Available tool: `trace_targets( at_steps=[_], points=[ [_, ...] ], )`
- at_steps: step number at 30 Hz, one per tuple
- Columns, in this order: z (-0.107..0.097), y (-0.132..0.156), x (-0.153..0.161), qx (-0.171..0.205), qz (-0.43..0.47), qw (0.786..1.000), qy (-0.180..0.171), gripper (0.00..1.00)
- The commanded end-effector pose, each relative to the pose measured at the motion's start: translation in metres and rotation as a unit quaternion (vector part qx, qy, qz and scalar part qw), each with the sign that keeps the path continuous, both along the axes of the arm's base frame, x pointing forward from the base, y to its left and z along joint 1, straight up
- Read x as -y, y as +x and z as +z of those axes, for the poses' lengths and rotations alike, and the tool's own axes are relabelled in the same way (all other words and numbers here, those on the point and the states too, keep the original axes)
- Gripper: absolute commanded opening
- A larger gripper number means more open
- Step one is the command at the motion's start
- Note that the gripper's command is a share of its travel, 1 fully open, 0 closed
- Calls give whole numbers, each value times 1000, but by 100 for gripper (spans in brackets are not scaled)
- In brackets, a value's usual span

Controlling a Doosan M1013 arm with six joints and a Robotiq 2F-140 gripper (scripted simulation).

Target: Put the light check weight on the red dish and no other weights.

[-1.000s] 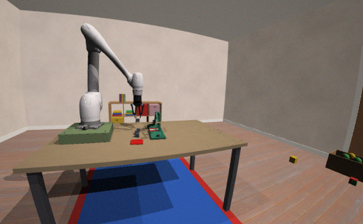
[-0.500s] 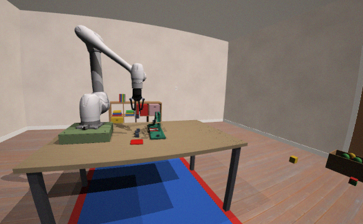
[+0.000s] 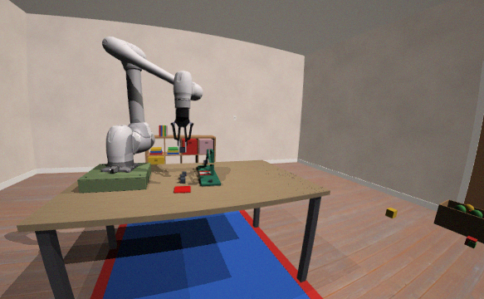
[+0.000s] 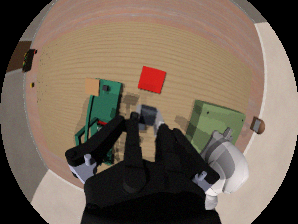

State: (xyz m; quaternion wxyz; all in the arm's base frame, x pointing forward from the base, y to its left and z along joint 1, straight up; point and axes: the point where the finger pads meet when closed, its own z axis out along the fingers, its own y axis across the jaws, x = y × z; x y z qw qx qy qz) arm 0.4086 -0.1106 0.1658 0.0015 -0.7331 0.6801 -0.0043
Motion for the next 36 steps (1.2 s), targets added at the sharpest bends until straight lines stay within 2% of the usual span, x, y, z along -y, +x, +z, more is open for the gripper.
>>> trace_targets(
  at_steps=[1, 7, 8, 10, 11, 12, 14, 15, 16, 17, 19, 36],
  points=[
    [7, 0, 12, -2, 1, 1000, 3, 24],
    [9, 2, 15, -2, 1, 1000, 3, 24],
    [10, 13, 16, -2, 1, 1000, 3, 24],
    [13, 67, 15, -2, 1, 1000, 3, 24],
    [13, 67, 15, -2, 1, 1000, 3, 24],
    [13, 102, 12, -2, 1, 1000, 3, 24],
    [13, 102, 12, -2, 1, 1000, 3, 24],
    [12, 133, 8, -2, 1, 1000, 3, 24],
    [12, 133, 8, -2, 1, 1000, 3, 24],
    [10, 156, 4, -2, 1, 1000, 3, 24],
    [8, 167, 2, -2, 1, 1000, 3, 24],
    [7, 169, 2, -2, 1, 1000, 3, 24]
  ],
)
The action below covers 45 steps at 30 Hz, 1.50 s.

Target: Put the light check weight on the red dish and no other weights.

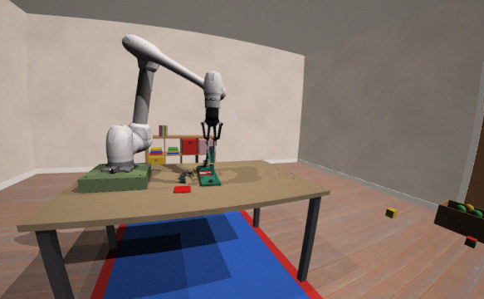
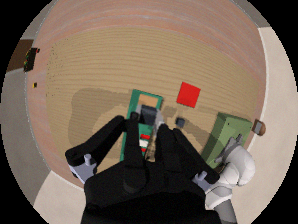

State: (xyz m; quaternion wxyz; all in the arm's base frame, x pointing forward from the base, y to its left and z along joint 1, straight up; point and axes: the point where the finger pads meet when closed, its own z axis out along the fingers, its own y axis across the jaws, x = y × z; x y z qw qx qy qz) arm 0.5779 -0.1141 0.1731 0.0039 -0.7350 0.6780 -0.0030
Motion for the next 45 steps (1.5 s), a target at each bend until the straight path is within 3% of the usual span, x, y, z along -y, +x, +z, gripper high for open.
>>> trace_targets(
  at_steps=[1, 26, 45],
  points=[
    [-1, 0, -2, -3, -1, 1000, 1, 24],
    [-61, 1, -2, -3, -1, 1000, 1, 24],
    [-64, 1, -2, -3, -1, 1000, 1, 24]
  ],
)
